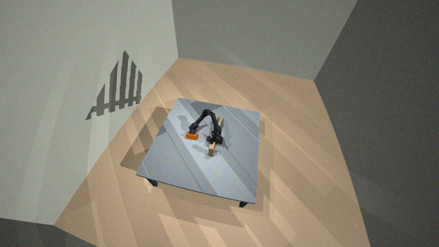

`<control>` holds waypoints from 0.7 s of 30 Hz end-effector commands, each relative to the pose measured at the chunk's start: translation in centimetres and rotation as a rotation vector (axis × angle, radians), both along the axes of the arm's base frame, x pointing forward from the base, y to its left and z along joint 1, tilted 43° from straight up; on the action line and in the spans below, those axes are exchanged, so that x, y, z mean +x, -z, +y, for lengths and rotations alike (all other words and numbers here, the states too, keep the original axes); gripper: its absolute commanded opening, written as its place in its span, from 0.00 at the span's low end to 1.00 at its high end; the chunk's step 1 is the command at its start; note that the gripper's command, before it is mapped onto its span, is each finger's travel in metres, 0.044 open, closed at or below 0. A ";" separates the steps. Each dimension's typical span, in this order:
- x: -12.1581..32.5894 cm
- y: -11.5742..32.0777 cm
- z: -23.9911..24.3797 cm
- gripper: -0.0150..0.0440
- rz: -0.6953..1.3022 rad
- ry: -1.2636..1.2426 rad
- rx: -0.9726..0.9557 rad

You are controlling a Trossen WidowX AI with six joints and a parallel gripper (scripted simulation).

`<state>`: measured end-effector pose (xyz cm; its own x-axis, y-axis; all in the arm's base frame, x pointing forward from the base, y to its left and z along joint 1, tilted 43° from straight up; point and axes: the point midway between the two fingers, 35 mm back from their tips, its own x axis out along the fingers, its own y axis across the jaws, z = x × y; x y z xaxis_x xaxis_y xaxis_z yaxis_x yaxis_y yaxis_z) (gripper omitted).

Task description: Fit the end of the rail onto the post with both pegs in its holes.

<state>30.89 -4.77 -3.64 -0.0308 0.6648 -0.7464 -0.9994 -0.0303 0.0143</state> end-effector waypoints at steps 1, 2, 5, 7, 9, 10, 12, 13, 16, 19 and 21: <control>-0.1 0.1 0.1 0.38 0.007 0.005 0.005; -0.1 0.1 0.1 0.37 0.007 0.005 0.005; -0.1 0.1 0.1 0.33 0.007 0.005 0.005; -0.1 0.1 0.1 0.31 0.007 0.005 0.005; -0.1 0.1 0.1 0.25 0.007 0.005 0.005; -0.1 0.1 0.1 0.25 0.007 0.005 0.005; -0.1 0.1 0.1 0.25 0.007 0.005 0.005; -0.1 0.1 0.1 0.25 0.007 0.005 0.005; -0.1 0.1 0.1 0.25 0.007 0.005 0.005; -0.1 0.1 0.1 0.25 0.007 0.005 0.005; -0.1 0.1 0.1 0.25 0.007 0.005 0.005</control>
<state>30.82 -4.76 -3.66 -0.0331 0.6648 -0.7463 -0.9994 -0.0287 0.0188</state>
